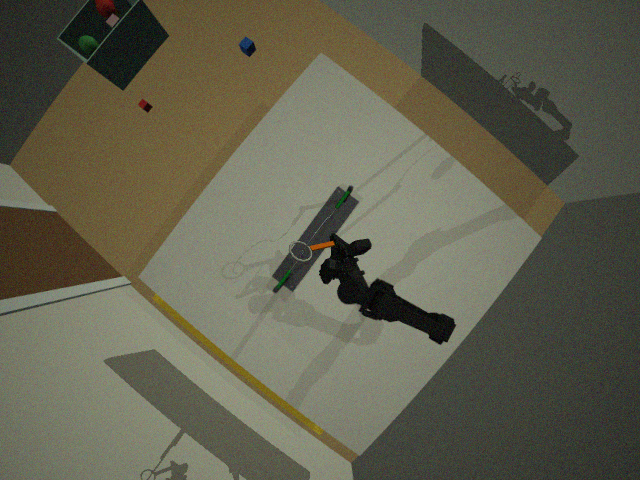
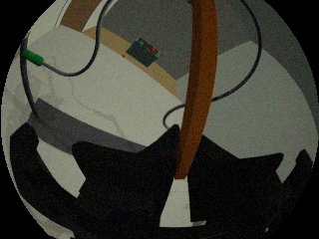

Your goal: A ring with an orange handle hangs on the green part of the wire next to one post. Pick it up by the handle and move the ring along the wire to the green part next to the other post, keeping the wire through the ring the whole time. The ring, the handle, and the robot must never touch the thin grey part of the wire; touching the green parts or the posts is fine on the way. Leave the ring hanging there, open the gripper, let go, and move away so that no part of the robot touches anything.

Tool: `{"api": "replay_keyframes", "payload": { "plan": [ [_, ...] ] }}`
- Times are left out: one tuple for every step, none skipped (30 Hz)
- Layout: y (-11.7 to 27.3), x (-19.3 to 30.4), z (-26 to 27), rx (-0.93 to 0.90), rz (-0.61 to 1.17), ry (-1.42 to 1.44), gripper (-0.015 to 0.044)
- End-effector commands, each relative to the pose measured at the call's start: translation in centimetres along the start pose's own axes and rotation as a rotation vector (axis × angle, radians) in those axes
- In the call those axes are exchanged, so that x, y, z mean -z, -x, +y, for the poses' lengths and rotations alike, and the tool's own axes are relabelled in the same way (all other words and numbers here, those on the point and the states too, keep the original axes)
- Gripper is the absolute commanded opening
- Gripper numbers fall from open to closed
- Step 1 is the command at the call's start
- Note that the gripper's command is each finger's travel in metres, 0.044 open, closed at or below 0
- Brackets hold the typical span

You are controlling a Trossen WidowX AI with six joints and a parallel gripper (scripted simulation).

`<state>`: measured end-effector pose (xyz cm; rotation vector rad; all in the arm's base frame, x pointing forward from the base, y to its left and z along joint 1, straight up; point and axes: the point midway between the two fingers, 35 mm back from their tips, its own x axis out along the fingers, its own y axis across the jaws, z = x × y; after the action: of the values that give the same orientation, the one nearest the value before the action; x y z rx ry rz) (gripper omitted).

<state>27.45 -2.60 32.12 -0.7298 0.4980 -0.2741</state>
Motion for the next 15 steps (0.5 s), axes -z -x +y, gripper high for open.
{"api": "replay_keyframes", "payload": {
  "plan": [
    [0.2, 0.06, -0.46, 0.043, -0.012, 0.049, -0.015],
    [0.2, 0.06, -0.52, 0.051, -0.014, 0.061, -0.015],
    [0.19, 0.06, -0.58, 0.059, -0.016, 0.073, -0.015],
    [0.19, 0.05, -0.63, 0.067, -0.017, 0.085, -0.015],
    [0.18, 0.05, -0.69, 0.075, -0.019, 0.097, -0.015],
    [0.18, 0.05, -0.75, 0.083, -0.021, 0.108, -0.015],
    [0.18, 0.04, -0.8, 0.091, -0.022, 0.12, -0.015],
    [0.18, 0.03, -0.86, 0.099, -0.024, 0.132, -0.015],
    [0.17, 0.03, -0.91, 0.107, -0.026, 0.144, -0.015],
    [0.17, 0.02, -0.97, 0.115, -0.027, 0.155, -0.015],
    [0.17, 0.02, -1.03, 0.123, -0.029, 0.167, -0.015],
    [0.17, 0.01, -1.08, 0.131, -0.031, 0.179, -0.015],
    [0.17, 0.0, -1.14, 0.139, -0.032, 0.191, -0.015],
    [0.17, -0.01, -1.19, 0.147, -0.034, 0.203, -0.015],
    [0.17, -0.02, -1.25, 0.155, -0.035, 0.214, -0.015]
  ]
}}
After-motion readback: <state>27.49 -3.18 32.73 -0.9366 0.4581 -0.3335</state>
